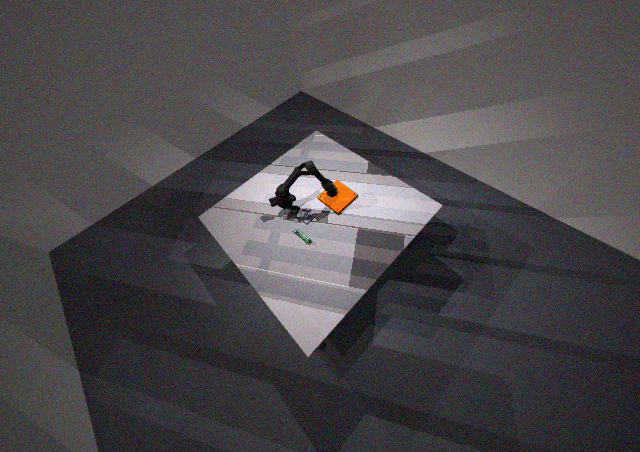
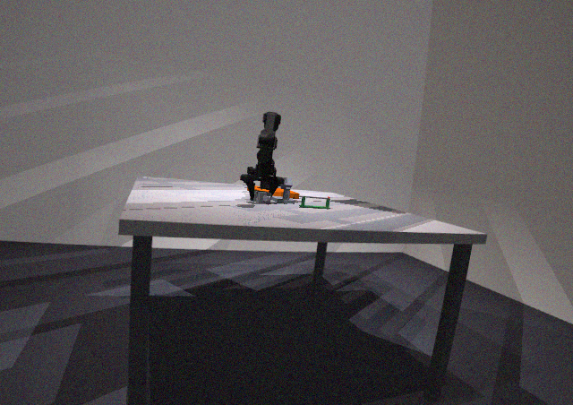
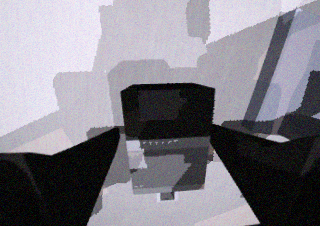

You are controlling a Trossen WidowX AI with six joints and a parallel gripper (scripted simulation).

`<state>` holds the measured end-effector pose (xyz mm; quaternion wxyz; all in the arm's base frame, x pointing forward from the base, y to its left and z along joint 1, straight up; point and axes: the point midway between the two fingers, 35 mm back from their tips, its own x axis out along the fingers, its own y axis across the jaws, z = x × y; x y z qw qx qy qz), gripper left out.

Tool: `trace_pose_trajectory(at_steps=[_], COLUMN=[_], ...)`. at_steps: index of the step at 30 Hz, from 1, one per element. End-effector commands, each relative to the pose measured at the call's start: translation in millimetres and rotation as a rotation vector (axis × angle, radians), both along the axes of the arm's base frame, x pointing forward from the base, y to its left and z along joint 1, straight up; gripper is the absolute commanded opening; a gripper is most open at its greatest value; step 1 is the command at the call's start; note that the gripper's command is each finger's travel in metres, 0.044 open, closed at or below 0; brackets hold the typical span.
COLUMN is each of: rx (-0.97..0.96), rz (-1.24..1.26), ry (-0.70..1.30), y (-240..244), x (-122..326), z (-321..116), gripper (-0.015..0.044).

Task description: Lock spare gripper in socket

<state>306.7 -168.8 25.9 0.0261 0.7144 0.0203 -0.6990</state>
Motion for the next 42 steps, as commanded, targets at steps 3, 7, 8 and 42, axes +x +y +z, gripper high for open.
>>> trace_pose_trajectory(at_steps=[3,7,8,42], rx=[0.002,0.006,0.006,0.018], rz=[0.000,0.000,0.000,0.000], ry=[0.004,0.010,0.011,0.032], y=[1,1,2,4], x=[-1,-3,-3,-7], z=[13,18,20,45], gripper=[0.0440,0.0440,0.0440,0.0440])
